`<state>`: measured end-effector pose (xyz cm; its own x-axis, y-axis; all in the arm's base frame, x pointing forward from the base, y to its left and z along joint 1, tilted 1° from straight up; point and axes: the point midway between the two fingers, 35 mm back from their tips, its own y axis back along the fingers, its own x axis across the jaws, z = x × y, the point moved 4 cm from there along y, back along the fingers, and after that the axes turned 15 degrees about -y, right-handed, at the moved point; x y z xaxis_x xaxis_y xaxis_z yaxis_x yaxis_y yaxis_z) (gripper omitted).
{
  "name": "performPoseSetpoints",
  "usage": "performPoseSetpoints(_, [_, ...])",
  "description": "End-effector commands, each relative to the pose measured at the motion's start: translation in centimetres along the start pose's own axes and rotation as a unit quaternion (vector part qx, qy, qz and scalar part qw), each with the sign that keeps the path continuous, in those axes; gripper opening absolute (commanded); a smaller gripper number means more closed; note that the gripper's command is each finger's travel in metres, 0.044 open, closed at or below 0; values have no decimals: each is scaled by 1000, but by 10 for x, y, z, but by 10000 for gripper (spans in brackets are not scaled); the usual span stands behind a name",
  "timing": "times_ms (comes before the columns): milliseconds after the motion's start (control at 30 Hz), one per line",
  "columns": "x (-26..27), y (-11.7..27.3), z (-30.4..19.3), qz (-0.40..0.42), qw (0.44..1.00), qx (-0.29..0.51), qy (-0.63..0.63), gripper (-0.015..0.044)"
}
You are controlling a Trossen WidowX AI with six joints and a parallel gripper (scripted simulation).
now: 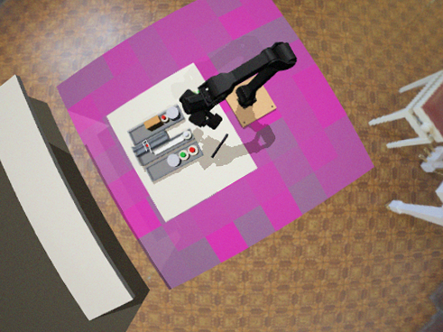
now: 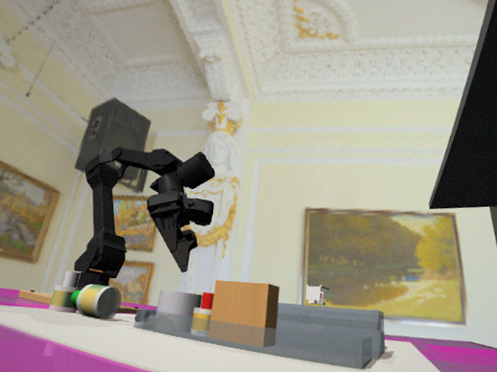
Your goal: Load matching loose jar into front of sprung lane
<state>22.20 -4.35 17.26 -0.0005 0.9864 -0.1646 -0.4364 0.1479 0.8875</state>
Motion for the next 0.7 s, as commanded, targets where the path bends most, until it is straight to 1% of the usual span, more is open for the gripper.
performPoseSetpoints(0, [-38,-2,-16,-8,997,67,-37,440])
performPoseSetpoints(233, [-95,8,-57,5,979,166,-119,440])
performPoseSetpoints(400, [-119,22,-92,31,961,212,-176,440])
performPoseSetpoints(467, [-124,26,-101,39,956,220,-190,440])
performPoseSetpoints(600, [-124,26,-102,40,955,221,-192,440])
performPoseSetpoints(667, [-123,20,-105,40,955,221,-192,440])
